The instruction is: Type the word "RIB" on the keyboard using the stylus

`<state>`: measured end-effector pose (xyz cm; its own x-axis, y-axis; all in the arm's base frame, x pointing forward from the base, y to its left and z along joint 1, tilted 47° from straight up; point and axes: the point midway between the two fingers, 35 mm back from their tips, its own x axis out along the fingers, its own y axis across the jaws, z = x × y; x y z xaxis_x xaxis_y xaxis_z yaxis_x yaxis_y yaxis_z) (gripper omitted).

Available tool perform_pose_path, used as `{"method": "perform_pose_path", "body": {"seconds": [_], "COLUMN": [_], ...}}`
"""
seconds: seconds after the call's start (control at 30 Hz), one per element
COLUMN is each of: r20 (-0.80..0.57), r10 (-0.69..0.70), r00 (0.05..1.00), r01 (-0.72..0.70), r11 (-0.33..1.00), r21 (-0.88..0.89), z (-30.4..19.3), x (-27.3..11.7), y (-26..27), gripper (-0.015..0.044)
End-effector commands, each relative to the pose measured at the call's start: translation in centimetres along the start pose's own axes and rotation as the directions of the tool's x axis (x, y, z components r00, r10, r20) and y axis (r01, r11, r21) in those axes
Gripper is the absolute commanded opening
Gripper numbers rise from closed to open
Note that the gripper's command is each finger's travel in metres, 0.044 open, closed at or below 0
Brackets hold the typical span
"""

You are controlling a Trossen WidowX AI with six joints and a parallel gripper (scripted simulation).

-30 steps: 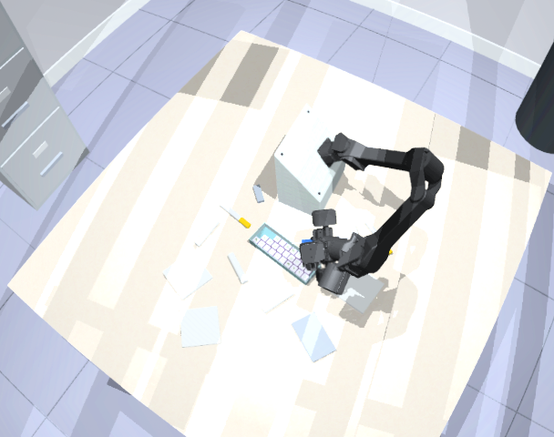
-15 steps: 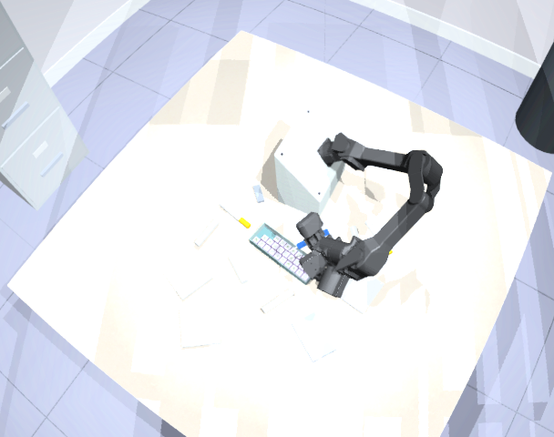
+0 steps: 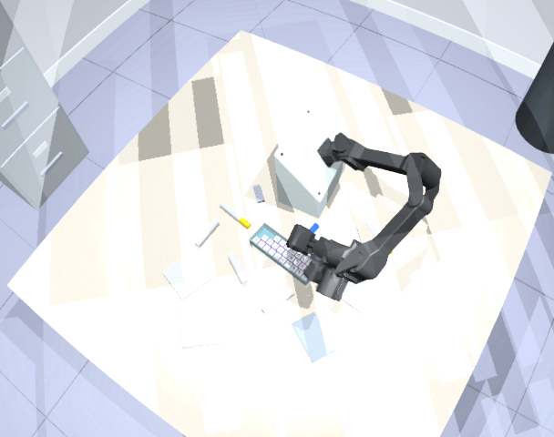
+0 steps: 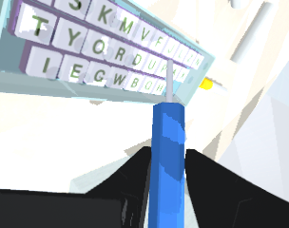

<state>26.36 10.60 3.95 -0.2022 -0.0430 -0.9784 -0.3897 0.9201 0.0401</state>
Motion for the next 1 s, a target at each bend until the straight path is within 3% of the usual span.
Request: {"method": "perform_pose_path", "body": {"seconds": [0.0,0.43,0.97], "r20": [-0.006,-0.013,-0.021], "r10": [-0.024,-0.1,-0.192], "r00": [1.0,0.995,0.981], "r01": [0.023,0.077,0.062], "r11": [0.991,0.832,0.42], "r21": [-0.13,-0.55,-0.905], "z": [0.2,0.7,1.3], "x": [0.0,-0.3,-0.7], "y": [-0.4,-1.6,-3.1], "gripper": [0.0,0.0,0.0]}}
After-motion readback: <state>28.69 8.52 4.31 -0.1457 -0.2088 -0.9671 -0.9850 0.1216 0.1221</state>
